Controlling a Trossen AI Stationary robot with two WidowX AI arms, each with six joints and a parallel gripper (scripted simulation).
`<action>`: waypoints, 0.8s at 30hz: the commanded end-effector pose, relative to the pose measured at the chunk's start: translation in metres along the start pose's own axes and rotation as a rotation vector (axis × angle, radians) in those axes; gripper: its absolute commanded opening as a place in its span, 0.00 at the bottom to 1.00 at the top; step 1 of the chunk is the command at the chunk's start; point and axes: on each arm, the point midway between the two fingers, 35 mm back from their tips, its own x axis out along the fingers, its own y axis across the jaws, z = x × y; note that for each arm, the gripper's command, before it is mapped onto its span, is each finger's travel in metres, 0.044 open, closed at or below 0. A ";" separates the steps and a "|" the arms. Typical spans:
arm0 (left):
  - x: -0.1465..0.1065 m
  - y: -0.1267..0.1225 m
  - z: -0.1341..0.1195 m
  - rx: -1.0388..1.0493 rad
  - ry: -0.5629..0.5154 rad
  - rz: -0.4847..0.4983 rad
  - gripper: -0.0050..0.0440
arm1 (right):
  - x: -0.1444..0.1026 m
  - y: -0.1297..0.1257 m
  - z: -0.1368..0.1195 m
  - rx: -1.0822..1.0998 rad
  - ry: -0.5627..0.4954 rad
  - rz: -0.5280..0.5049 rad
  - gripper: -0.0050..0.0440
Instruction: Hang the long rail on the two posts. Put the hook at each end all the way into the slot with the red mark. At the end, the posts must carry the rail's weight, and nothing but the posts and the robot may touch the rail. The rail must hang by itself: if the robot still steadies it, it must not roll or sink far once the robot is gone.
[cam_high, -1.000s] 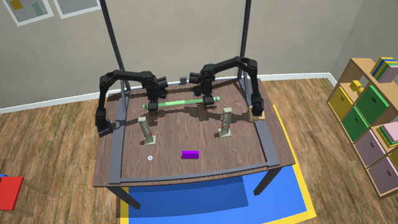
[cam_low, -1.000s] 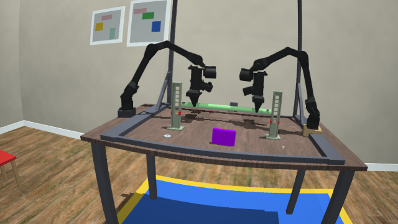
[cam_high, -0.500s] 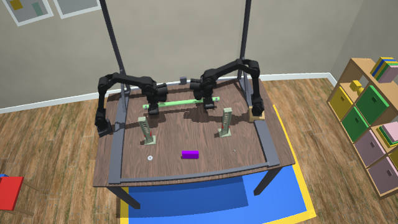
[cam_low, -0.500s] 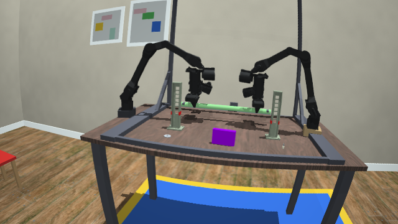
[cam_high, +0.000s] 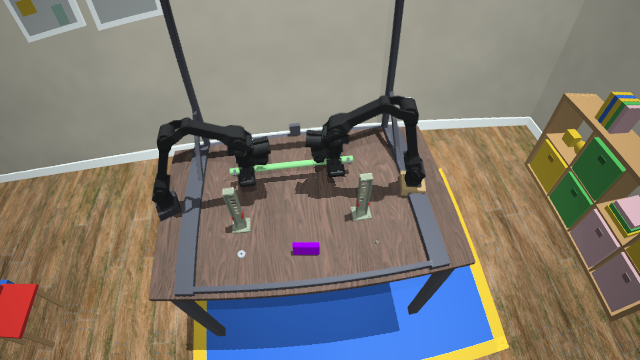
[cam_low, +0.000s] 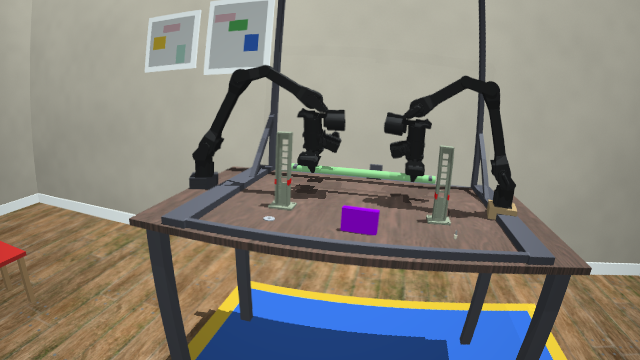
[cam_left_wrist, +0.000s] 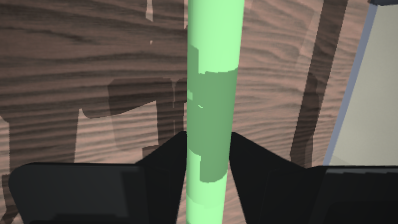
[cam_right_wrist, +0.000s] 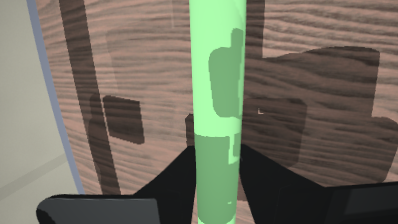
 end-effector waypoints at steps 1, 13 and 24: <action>-0.012 -0.005 0.002 0.016 -0.038 -0.018 0.00 | -0.015 0.006 0.003 -0.016 -0.042 0.012 0.00; 0.007 0.002 0.003 0.016 -0.038 -0.018 0.00 | 0.005 -0.002 0.004 -0.016 -0.041 0.012 0.00; 0.027 0.010 0.004 0.016 -0.037 -0.018 0.00 | 0.021 -0.009 0.004 -0.016 -0.041 0.012 0.00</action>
